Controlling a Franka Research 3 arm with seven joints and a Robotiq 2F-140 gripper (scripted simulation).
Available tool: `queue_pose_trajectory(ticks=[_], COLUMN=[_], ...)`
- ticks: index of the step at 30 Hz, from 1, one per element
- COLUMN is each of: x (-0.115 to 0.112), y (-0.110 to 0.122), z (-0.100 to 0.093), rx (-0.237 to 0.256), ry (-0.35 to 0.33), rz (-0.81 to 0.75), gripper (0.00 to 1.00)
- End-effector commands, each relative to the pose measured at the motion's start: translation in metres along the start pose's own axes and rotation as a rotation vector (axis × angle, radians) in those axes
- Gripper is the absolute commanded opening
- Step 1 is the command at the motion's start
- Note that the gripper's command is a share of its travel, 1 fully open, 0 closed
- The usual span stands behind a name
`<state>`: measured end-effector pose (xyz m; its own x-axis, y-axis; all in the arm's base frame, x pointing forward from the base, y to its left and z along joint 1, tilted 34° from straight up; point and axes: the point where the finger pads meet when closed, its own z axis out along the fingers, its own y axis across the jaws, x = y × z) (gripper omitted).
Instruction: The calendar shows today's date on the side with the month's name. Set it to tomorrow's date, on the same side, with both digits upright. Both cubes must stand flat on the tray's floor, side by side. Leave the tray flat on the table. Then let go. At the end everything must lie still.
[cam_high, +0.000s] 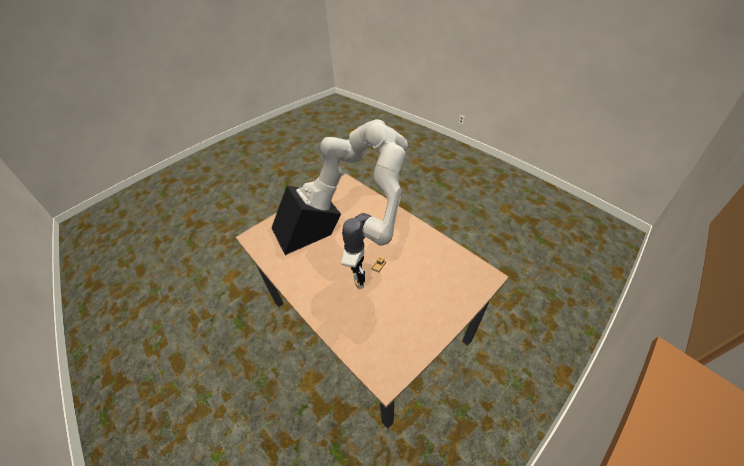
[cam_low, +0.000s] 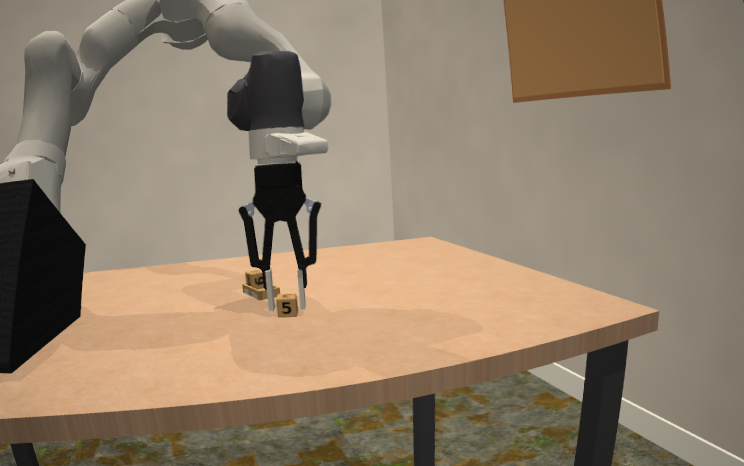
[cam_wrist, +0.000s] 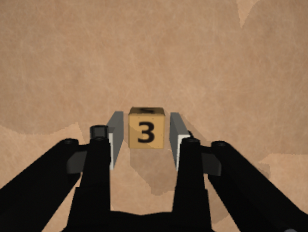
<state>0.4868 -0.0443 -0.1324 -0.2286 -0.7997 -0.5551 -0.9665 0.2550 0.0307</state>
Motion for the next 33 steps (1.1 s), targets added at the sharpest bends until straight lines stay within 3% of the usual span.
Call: queue_pose_trajectory(ticks=[1,17,18,33], x=[-0.0002,-0.0002,-0.0002,-0.0002], y=[-0.0014,-0.0014,-0.0014,-0.0014], z=[0.0004,0.0004,0.0004,0.0004], rx=[0.003,0.003,0.003,0.003], ry=[0.0,0.0,0.0,0.0], rz=[-0.003,-0.003,-0.003,-0.003], gripper=[0.29,0.29,0.17,0.17])
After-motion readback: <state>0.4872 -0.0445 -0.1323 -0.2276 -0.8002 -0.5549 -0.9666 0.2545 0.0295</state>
